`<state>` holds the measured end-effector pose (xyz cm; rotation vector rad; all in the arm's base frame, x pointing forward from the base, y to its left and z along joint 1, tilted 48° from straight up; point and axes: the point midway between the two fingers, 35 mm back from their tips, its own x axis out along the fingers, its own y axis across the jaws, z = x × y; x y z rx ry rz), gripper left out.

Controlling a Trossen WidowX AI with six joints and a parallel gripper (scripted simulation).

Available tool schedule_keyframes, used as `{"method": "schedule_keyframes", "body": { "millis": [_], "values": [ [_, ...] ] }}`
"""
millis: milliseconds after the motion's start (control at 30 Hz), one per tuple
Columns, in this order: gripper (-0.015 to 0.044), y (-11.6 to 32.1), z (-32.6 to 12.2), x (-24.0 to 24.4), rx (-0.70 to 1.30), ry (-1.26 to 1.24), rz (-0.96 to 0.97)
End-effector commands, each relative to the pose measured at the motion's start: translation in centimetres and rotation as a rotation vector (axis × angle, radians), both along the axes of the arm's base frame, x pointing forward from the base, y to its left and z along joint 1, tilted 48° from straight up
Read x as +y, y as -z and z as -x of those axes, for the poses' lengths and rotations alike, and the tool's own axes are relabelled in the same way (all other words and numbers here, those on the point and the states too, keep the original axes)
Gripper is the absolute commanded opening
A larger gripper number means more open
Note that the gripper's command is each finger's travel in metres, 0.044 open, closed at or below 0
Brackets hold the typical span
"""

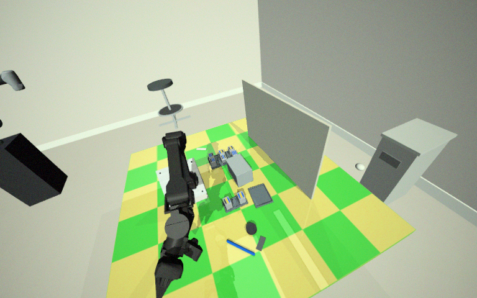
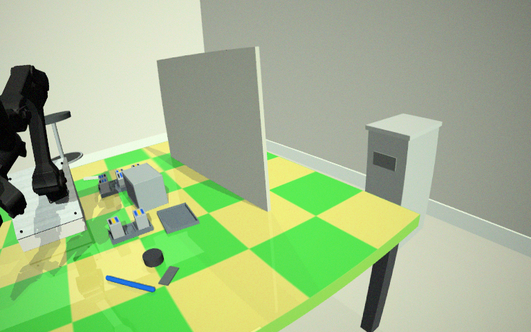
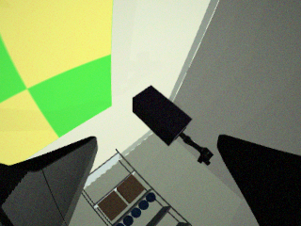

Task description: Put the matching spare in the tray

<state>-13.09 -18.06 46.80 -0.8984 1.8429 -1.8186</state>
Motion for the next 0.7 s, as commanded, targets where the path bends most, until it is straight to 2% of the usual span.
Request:
{"method": "schedule_keyframes", "body": {
  "millis": [0,167,333,500,667],
  "values": [
    [0.0440,2.2,-2.4,-5.1,-0.163,-0.159,-0.040],
    [0.0440,5.7,-7.8,-10.8,-0.366,-0.335,-0.131],
    [0.0440,9.5,-15.1,-14.1,-0.530,-0.487,-0.257],
    [0.0440,13.6,-23.2,-15.0,-0.659,-0.591,-0.409],
    [0.0440,17.5,-31.0,-13.6,-0.660,-0.683,-0.584]
  ]
}}
